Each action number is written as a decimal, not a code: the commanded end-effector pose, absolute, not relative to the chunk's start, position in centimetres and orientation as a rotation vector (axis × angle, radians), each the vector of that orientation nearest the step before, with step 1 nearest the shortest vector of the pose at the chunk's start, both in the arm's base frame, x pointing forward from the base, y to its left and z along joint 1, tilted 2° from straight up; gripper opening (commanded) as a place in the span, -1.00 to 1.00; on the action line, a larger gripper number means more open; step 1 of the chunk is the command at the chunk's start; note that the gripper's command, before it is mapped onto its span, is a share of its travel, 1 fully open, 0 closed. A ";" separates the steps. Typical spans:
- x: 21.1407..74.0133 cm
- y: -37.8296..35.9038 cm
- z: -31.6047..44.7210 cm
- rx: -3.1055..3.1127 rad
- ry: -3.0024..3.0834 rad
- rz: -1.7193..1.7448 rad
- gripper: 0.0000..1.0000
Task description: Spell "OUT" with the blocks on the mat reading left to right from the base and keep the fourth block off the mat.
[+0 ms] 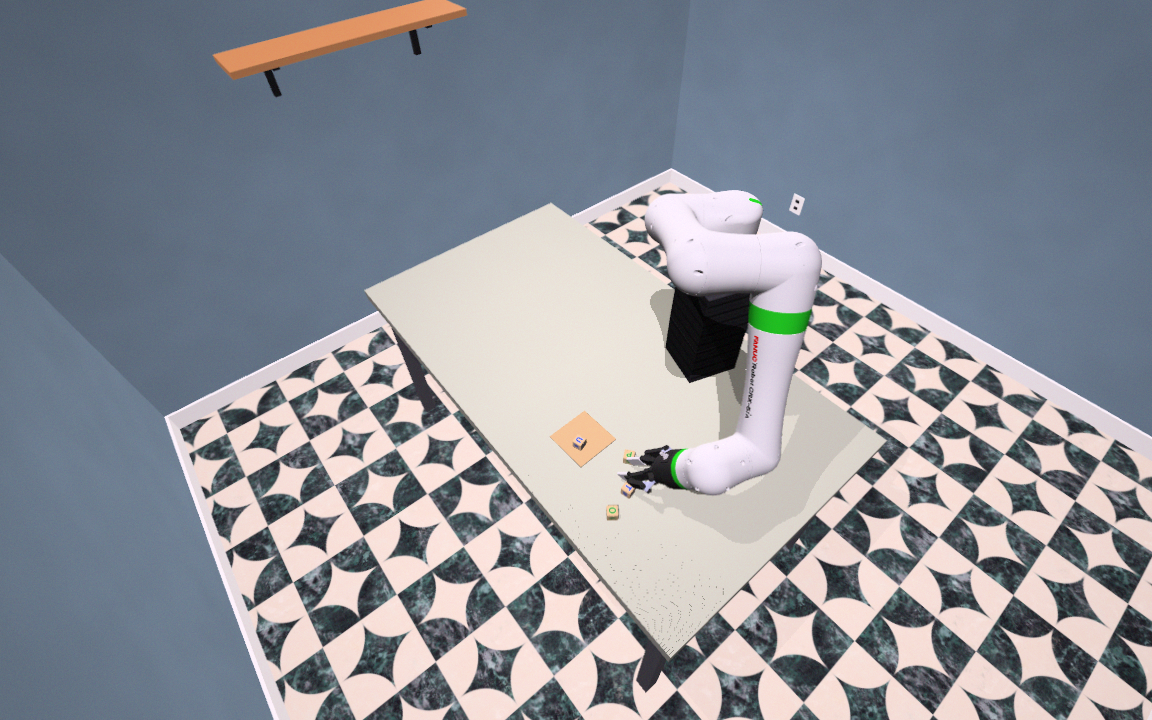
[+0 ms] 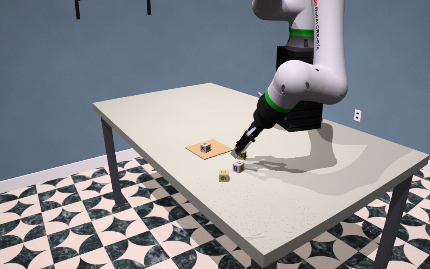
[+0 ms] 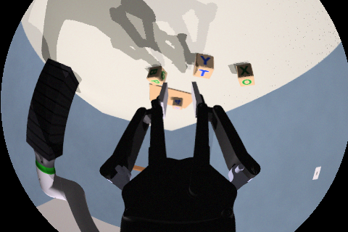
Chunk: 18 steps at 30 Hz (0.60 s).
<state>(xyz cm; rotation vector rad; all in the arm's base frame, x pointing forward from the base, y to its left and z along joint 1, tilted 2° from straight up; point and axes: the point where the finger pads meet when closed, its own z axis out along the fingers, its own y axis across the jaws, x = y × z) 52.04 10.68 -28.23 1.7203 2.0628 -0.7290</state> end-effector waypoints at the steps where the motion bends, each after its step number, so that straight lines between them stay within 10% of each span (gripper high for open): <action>1: 51.5 10.5 -28.2 1.804 2.177 -0.670 -0.44; 18: 53.5 11.8 -25.1 1.991 2.428 -0.123 -0.44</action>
